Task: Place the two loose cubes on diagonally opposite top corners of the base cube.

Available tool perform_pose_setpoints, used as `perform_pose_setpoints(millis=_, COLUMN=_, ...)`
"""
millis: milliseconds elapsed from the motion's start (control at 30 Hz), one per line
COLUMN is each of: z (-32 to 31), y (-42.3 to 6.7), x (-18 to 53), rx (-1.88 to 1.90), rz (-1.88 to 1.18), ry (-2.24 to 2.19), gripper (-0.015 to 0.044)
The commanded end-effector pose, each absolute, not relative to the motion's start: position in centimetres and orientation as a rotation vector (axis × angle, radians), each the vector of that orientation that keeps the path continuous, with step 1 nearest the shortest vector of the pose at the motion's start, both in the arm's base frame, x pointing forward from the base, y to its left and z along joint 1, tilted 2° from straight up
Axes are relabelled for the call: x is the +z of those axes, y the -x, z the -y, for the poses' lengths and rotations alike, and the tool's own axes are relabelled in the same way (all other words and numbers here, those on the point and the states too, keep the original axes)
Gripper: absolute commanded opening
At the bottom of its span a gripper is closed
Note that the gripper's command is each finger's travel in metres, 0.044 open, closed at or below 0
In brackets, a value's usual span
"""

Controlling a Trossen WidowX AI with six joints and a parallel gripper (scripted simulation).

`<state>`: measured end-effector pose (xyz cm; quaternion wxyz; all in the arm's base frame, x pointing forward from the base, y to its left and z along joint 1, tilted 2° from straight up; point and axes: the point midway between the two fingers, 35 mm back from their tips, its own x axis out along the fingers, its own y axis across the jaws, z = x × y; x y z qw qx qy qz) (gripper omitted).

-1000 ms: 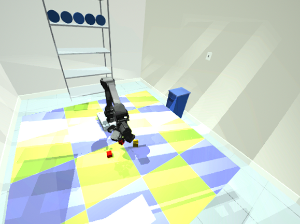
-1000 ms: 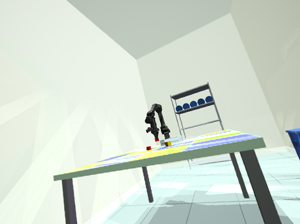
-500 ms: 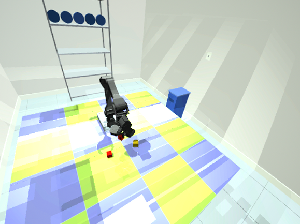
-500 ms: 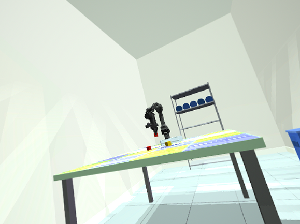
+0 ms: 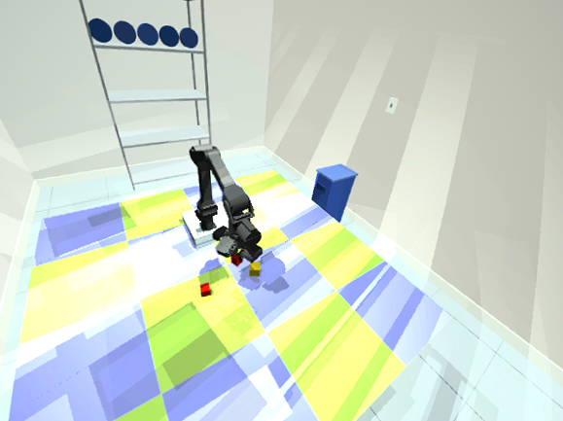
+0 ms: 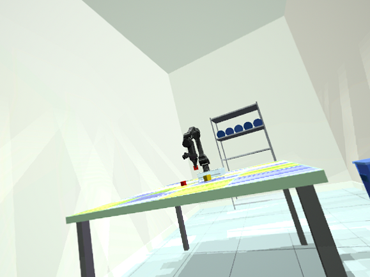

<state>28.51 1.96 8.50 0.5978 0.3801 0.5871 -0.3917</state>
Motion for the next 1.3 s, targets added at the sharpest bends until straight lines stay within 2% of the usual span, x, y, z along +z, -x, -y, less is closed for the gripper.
perform_pose_setpoints(millis=0, z=-3.1, y=-28.9, x=7.9, rx=-0.93, rz=-1.355, ry=-0.911, gripper=0.0105)
perform_pose_setpoints(millis=467, z=-7.0, y=-29.9, x=6.0, rx=-1.009, rz=-1.317, ry=-0.995, gripper=0.0105)
perform_pose_setpoints(millis=1267, z=-7.0, y=-29.9, x=3.4, rx=-1.011, rz=-1.315, ry=-0.997, gripper=0.0105)
